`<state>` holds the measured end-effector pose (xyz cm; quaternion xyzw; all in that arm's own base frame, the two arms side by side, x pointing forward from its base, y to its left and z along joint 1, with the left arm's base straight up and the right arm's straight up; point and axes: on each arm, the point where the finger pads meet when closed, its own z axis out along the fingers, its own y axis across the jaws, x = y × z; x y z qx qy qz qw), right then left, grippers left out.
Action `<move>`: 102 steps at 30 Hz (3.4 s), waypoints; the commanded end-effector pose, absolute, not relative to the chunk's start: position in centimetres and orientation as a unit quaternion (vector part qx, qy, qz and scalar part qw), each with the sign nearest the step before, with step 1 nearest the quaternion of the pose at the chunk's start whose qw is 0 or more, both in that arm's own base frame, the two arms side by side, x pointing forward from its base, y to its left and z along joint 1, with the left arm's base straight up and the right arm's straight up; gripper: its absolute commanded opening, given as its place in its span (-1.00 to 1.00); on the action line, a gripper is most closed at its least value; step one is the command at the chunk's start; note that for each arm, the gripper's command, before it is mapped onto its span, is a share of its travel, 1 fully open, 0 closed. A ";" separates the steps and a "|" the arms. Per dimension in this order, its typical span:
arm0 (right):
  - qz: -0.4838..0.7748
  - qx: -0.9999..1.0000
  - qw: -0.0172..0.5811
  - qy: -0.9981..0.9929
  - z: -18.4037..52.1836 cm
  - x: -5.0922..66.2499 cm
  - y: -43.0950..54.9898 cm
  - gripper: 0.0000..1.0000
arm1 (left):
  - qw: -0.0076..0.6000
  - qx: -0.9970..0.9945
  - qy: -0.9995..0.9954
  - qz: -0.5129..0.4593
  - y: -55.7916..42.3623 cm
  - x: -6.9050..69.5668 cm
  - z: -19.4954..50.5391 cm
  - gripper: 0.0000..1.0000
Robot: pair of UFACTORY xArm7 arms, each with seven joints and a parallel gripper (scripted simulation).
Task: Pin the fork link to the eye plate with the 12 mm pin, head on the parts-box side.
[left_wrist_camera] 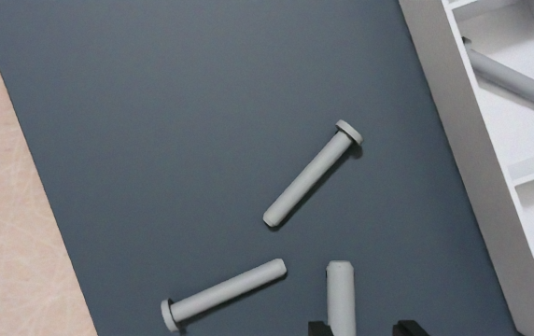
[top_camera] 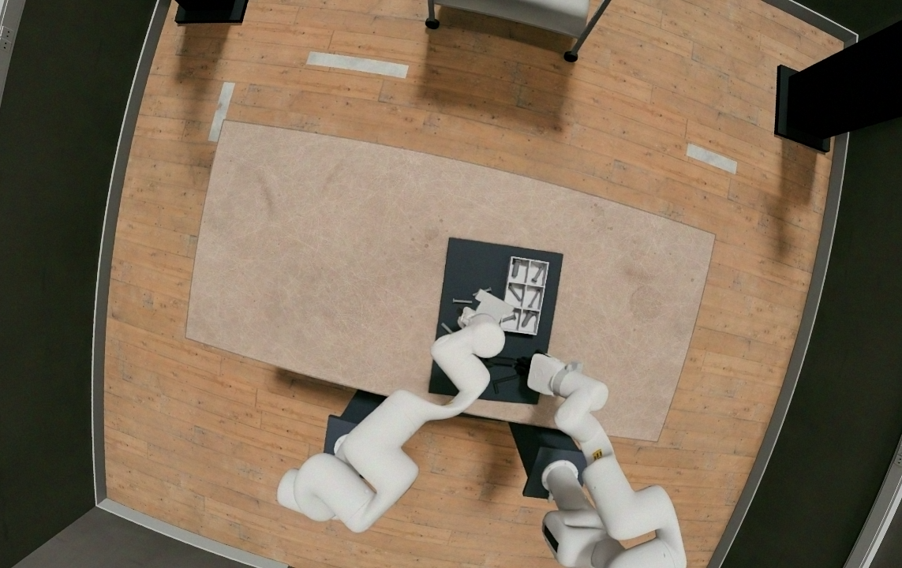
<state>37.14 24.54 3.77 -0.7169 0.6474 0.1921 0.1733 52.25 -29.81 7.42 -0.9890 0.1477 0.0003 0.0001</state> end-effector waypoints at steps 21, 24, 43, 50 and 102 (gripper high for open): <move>0.191 -0.717 0.175 0.647 3.9 37.2 24.6 -1.00 | -0.001 -0.989 0.148 -0.002 -29.9 52.4 7.3 -0.48; 0.191 -0.717 0.175 0.647 3.9 37.2 24.6 -1.00 | -0.001 -0.989 0.148 -0.002 -29.9 52.4 7.0 -0.48; 0.191 -0.717 0.175 0.647 3.9 37.2 24.6 -1.00 | -0.001 -0.989 0.148 -0.002 -29.9 52.4 5.3 -0.48; 0.191 -0.717 0.175 0.647 3.9 37.2 24.6 -1.00 | -0.001 -0.989 0.148 -0.002 -29.9 52.5 4.4 -0.48; 0.191 -0.717 0.175 0.647 3.9 37.2 24.6 -1.00 | -0.001 -0.989 0.148 -0.002 -30.0 52.5 3.5 -1.00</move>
